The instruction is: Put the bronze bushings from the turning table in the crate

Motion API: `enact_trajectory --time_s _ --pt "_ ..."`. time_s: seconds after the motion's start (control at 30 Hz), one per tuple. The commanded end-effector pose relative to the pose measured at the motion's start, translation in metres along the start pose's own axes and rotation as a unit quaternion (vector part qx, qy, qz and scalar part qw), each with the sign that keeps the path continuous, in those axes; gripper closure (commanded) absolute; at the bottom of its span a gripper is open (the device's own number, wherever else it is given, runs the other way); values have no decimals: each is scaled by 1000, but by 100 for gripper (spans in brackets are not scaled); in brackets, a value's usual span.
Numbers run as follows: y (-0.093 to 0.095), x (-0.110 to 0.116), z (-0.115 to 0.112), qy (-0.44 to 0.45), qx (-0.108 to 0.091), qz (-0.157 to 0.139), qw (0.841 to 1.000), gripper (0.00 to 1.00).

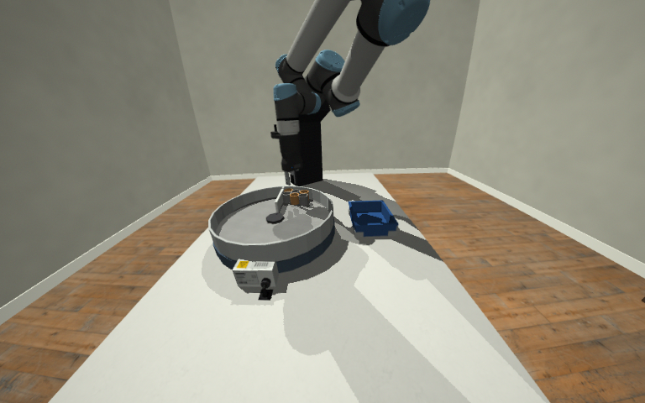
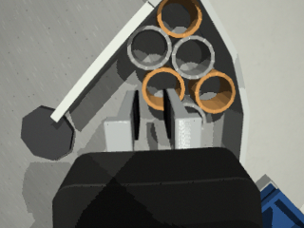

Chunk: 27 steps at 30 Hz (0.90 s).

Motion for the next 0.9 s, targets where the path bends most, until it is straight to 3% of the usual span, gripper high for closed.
enact_trajectory --time_s 0.0,0.6,0.87 --pt "0 0 0 0 0 0 1000 55" --pt "0 0 0 0 0 0 1000 55" --pt "15 0 0 0 -1 1 1000 55"
Point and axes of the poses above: the point where the finger pads meet when closed, its own y axis out along the fingers, its own z axis across the jaws, x = y × z, the point moved 10 cm from there along -y, back along the fingers, and after that the axes turned 12 degrees about -y, right-handed, at the moved point
